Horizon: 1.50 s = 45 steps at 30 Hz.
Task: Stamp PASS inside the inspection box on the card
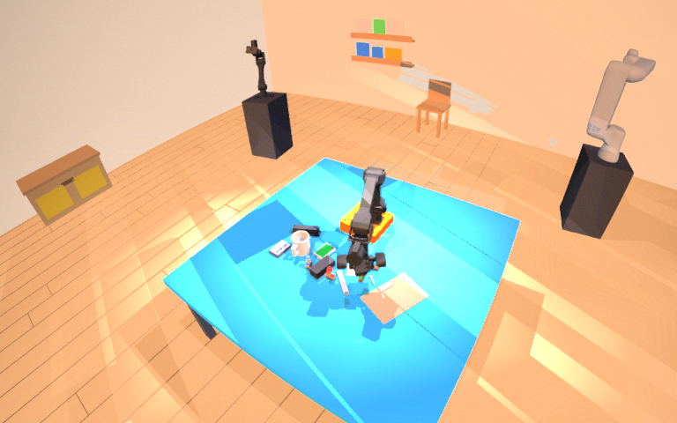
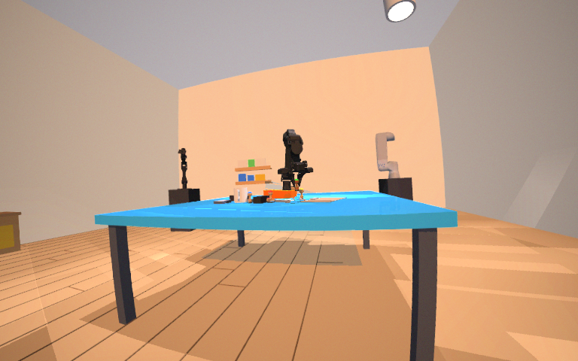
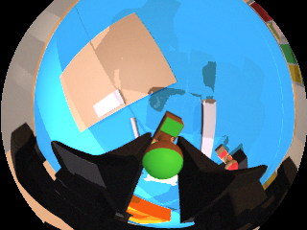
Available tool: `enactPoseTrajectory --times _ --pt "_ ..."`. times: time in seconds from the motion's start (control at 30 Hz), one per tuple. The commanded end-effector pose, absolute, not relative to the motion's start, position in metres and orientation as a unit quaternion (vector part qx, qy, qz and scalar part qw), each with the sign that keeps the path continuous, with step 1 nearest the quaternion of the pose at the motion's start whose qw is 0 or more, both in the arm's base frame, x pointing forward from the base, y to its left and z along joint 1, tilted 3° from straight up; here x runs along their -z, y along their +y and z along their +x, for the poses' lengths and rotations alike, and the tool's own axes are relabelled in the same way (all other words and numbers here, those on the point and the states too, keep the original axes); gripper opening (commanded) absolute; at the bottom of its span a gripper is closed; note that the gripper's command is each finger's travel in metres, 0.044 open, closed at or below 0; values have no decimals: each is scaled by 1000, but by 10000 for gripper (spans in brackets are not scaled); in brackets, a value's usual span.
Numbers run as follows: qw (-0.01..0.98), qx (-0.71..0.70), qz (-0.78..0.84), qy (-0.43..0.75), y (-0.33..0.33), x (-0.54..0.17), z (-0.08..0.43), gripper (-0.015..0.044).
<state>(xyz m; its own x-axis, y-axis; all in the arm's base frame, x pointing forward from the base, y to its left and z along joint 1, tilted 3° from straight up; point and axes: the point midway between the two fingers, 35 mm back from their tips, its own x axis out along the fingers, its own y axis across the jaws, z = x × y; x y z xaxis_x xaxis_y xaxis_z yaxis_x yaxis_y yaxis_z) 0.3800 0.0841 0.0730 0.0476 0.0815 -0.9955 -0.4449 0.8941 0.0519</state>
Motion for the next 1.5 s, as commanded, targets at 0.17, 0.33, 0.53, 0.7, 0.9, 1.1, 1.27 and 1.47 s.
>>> enactPoseTrajectory --times 0.17,0.33,0.53,0.7,0.9,1.1,1.27,1.47 --pt "708 -184 -134 669 86 -55 380 0" --pt "708 -184 -134 669 86 -46 380 0" --pt "708 -184 -133 669 87 -37 380 0" --pt "708 -184 -133 669 87 -28 379 0" --pt "708 -184 -133 669 87 -20 379 0" --pt "709 -185 -136 666 87 -23 380 53" --pt "709 -185 -136 666 87 -23 380 184" --pt "709 -185 -136 666 87 -26 380 258"
